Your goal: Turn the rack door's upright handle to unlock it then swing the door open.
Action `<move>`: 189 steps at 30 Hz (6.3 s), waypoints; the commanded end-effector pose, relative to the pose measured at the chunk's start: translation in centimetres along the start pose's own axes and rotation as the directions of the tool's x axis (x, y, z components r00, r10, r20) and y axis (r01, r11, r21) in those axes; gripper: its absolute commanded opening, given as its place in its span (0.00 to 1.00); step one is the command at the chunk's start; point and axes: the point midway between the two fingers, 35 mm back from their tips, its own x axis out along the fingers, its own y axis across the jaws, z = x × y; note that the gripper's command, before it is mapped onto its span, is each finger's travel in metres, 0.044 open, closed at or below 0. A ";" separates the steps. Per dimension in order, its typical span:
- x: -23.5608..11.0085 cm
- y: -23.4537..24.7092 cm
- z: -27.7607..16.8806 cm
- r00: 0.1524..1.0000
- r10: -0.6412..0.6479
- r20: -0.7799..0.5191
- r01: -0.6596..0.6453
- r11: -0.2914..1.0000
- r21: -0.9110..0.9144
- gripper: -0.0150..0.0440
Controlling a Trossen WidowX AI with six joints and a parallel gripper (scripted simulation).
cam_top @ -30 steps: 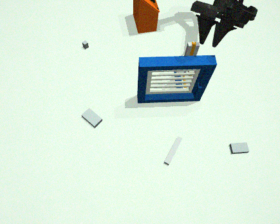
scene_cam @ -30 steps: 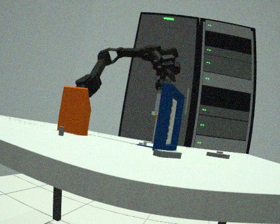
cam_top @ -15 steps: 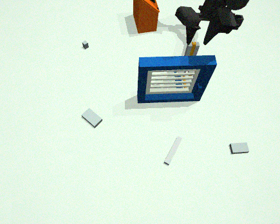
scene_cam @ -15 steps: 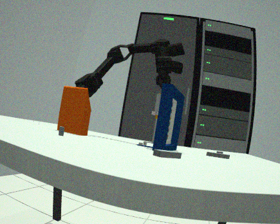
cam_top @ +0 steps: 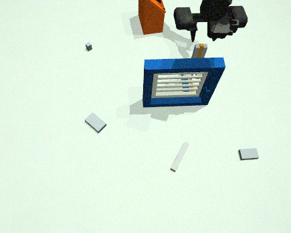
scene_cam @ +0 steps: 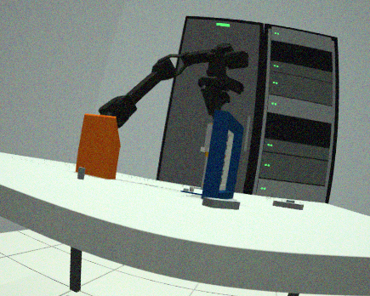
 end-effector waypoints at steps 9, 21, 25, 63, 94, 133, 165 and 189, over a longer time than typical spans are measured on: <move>0.4 0.0 0.1 0.998 0.049 -0.031 -0.047 0.998 0.040 0.74; 2.4 0.0 0.1 0.998 0.042 -0.036 -0.041 0.998 0.042 0.74; 3.1 0.1 0.1 0.998 0.040 -0.037 -0.039 0.998 0.042 0.74; 6.8 0.3 -0.2 0.998 0.032 -0.047 -0.029 0.999 0.045 0.36; 6.8 0.3 -0.2 0.998 0.032 -0.047 -0.056 0.609 -0.791 0.28; 6.9 0.3 -0.2 0.998 0.032 -0.047 -0.035 -0.300 -0.953 0.59; 6.8 0.3 -0.2 0.998 0.031 -0.046 -0.051 0.845 -0.533 0.74; 6.8 0.3 -0.2 0.998 0.031 -0.046 0.002 0.810 0.586 0.74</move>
